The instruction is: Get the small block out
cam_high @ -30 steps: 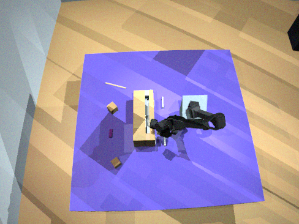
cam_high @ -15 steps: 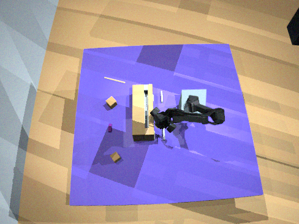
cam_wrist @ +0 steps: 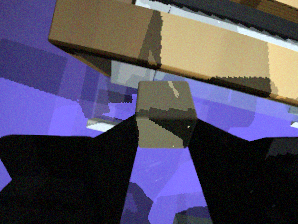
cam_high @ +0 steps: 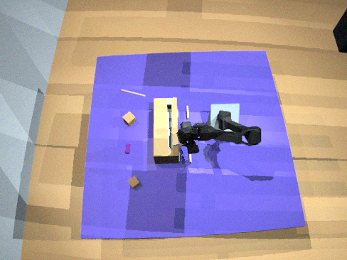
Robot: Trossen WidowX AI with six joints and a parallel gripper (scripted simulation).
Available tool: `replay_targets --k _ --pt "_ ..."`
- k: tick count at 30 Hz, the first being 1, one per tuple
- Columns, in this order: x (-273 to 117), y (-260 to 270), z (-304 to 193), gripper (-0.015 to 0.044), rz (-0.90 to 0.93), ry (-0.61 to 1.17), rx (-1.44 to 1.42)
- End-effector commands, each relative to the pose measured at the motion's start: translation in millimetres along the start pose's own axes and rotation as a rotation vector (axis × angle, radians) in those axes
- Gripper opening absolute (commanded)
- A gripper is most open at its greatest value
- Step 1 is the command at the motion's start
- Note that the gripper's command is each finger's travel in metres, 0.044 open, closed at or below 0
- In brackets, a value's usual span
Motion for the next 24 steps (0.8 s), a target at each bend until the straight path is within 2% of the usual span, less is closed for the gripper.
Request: replay_targets --k 1,24 --pt "-3.9 -1.2 1.2 0.0000 0.014 -0.003 0.184" --pt "-21.3 -8.2 3.4 0.0000 0.082 0.011 1.099"
Point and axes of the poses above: the point midway between the two fingers, 35 mm back from their tips, its own x axis out along the fingers, its own y axis across the jaws, z = x × y, the point moved 5 cm from there along -x, back along the fingers
